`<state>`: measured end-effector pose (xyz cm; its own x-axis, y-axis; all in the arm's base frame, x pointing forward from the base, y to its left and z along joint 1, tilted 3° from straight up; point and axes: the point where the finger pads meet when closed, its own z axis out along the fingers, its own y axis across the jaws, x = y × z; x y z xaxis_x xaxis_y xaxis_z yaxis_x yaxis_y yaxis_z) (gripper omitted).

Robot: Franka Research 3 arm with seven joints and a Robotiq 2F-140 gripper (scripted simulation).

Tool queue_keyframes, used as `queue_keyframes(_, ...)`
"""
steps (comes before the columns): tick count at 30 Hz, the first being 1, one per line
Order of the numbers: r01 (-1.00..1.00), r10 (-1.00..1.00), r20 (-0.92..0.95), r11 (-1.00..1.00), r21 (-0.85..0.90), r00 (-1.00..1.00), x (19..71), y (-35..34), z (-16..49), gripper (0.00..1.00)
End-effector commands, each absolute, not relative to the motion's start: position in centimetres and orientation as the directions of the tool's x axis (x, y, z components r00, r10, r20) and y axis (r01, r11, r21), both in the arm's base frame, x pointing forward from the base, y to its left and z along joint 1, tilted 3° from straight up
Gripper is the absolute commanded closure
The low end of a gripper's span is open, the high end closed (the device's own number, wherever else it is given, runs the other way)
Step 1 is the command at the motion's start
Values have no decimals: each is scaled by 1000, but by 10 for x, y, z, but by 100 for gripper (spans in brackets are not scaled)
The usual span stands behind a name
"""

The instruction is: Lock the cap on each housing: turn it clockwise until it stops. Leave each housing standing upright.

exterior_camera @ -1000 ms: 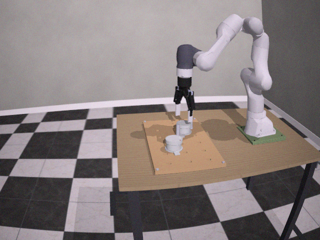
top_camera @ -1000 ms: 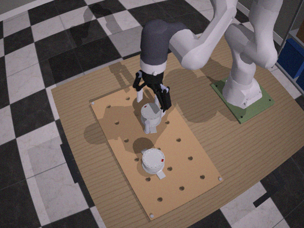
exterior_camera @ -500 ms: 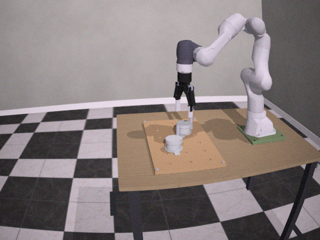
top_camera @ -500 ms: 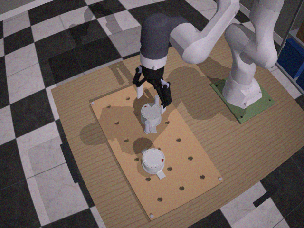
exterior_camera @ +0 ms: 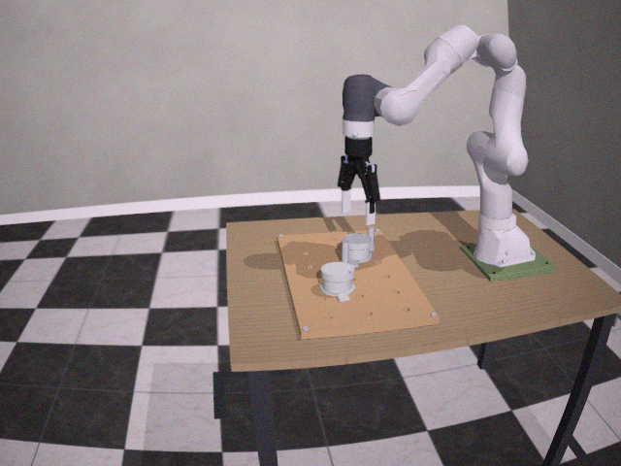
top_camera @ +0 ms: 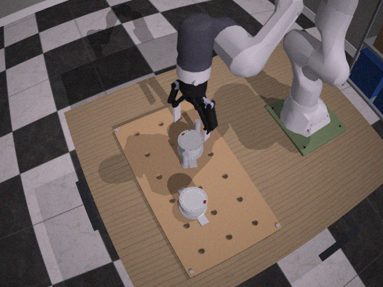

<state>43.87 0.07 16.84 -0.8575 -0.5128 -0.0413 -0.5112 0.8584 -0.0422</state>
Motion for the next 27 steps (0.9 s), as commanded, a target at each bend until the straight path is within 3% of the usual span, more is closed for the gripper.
queue_keyframes(1,-509,-510,-38,860,-44,-859,438,0,170,22)
queue_keyframes(4,-559,-561,-36,828,-47,-827,438,0,170,22)
queue_keyframes(7,-754,-755,-23,655,-55,-655,438,0,171,22)
queue_keyframes(10,-811,-813,-15,582,-64,-582,438,1,171,22)
queue_keyframes(27,-989,-991,31,129,-76,-132,438,1,170,22)
